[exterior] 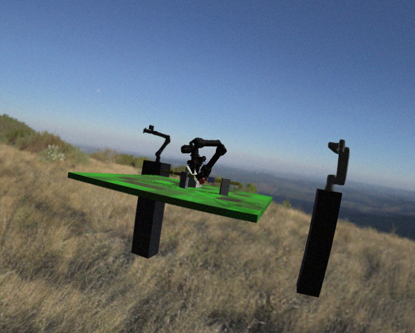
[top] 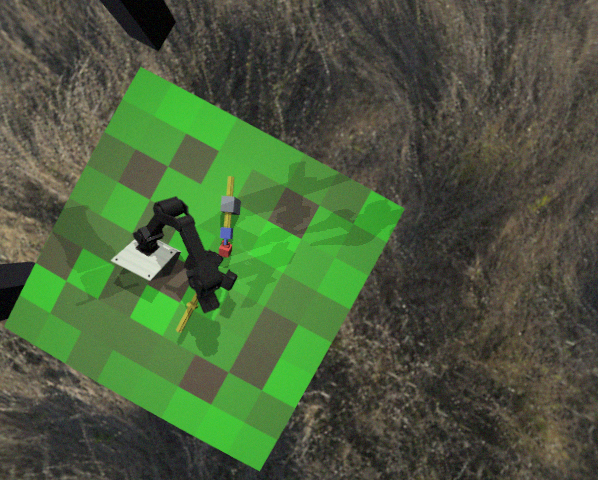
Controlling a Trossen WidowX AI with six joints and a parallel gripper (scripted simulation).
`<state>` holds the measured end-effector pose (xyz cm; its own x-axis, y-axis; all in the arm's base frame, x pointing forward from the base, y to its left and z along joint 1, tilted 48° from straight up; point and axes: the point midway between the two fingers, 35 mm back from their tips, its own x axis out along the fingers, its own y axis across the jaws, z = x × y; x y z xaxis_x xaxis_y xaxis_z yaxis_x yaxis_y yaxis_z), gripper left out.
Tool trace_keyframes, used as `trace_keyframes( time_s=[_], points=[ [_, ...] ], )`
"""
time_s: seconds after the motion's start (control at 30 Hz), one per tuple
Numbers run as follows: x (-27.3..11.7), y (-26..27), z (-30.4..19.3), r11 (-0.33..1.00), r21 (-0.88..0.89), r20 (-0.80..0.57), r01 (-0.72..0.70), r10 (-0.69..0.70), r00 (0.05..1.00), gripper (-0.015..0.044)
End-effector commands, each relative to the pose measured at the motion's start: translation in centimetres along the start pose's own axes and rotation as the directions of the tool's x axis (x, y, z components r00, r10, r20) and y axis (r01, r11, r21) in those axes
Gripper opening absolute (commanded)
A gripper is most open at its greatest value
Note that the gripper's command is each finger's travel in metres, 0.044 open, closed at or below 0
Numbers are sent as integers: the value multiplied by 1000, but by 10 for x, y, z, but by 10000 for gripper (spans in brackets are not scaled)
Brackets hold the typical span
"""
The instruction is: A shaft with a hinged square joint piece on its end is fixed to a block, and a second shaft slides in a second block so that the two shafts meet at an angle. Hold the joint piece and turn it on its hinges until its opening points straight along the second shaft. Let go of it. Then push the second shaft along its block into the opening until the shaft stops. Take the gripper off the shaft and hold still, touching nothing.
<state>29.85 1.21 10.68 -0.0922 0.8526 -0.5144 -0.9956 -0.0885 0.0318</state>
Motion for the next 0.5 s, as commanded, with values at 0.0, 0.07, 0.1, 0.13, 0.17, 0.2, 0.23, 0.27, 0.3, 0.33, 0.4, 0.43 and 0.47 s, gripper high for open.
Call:
trace_keyframes(
  time_s=[0.0, 0.07, 0.1, 0.13, 0.17, 0.2, 0.23, 0.27, 0.3, 0.33, 0.4, 0.43, 0.47],
  points=[
    [4, 1, -1, 993, -117, 22, -2, 5, 1000, 440],
    [5, 0, -2, 985, -170, 29, 0, 5, 1000, 440],
    [6, 0, -2, 980, -197, 32, 1, 6, 999, 440],
    [6, 0, -2, 976, -218, 35, 2, 6, 999, 440],
    [7, 0, -2, 973, -231, 37, 3, 6, 999, 440],
    [7, 0, -2, 972, -236, 37, 3, 6, 999, 440],
    [7, 0, -2, 972, -236, 37, 3, 6, 999, 440],
    [7, 0, -2, 972, -236, 37, 3, 6, 999, 440],
    [7, 0, -2, 972, -236, 37, 3, 6, 999, 440],
    [7, 0, -2, 972, -236, 37, 3, 6, 999, 440],
    [8, 0, -2, 972, -235, 38, 3, 6, 999, 440],
    [10, 0, -3, 972, -234, 38, 3, 6, 999, 440],
    [15, -1, -4, 973, -232, 39, 2, 7, 999, 440]
  ],
)
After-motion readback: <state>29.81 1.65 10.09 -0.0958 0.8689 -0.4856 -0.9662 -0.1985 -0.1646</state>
